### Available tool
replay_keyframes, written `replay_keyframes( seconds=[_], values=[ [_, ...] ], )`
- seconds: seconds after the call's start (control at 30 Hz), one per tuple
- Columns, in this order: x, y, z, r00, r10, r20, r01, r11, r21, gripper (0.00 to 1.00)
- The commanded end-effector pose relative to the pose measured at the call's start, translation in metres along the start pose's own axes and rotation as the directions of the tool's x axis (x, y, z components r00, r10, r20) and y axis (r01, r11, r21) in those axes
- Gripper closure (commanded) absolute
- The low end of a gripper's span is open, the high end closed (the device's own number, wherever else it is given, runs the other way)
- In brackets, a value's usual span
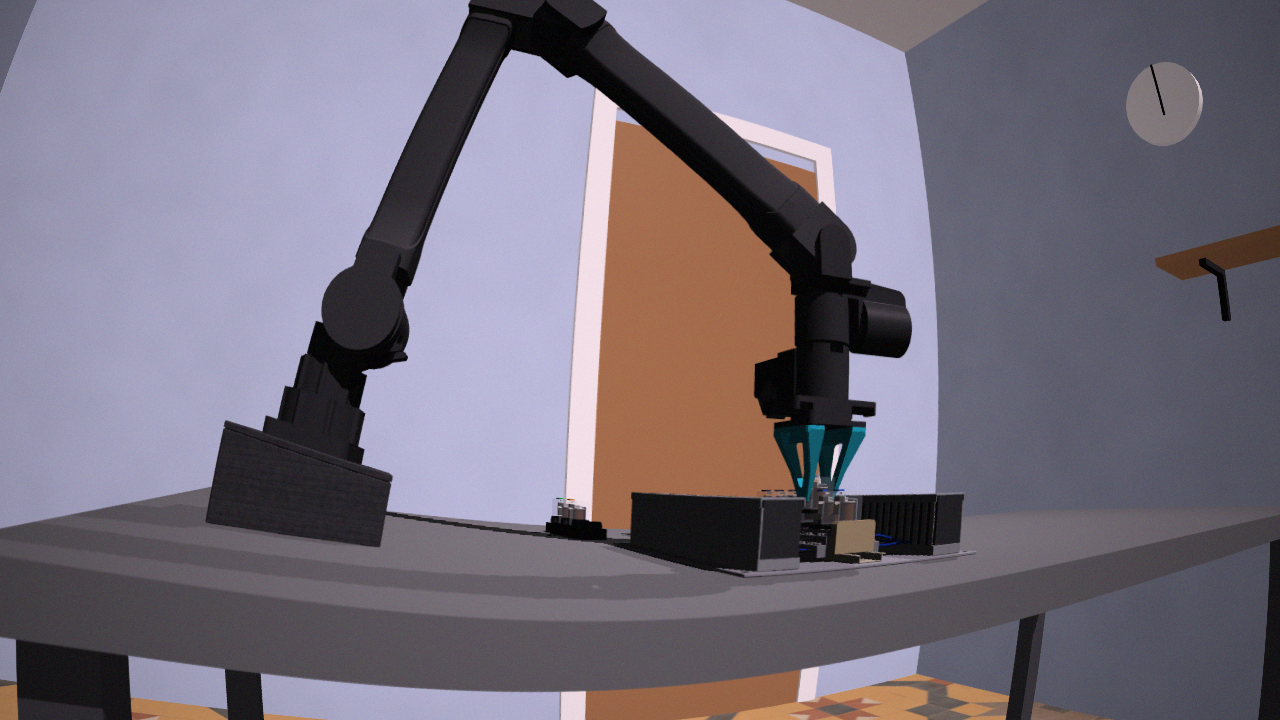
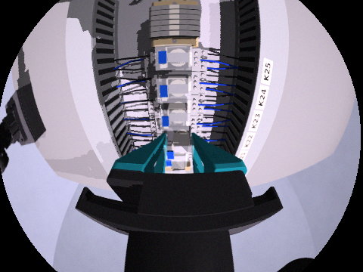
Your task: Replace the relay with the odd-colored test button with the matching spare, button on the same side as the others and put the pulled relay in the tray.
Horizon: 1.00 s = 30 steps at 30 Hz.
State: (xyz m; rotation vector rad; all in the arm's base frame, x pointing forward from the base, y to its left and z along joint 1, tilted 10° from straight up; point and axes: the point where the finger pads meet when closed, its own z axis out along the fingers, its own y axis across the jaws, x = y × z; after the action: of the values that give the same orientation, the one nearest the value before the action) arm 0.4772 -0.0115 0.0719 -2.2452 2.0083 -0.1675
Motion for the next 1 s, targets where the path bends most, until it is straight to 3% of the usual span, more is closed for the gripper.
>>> replay_keyframes(
  seconds=[0.0,0.97],
  values=[
    [0.0063,-0.0085,-0.0139,1.000,0.004,0.000,-0.004,1.000,0.023,1.00],
    [0.0057,-0.0010,-0.0108,1.000,0.004,0.000,-0.004,1.000,0.020,1.00]
  ],
)
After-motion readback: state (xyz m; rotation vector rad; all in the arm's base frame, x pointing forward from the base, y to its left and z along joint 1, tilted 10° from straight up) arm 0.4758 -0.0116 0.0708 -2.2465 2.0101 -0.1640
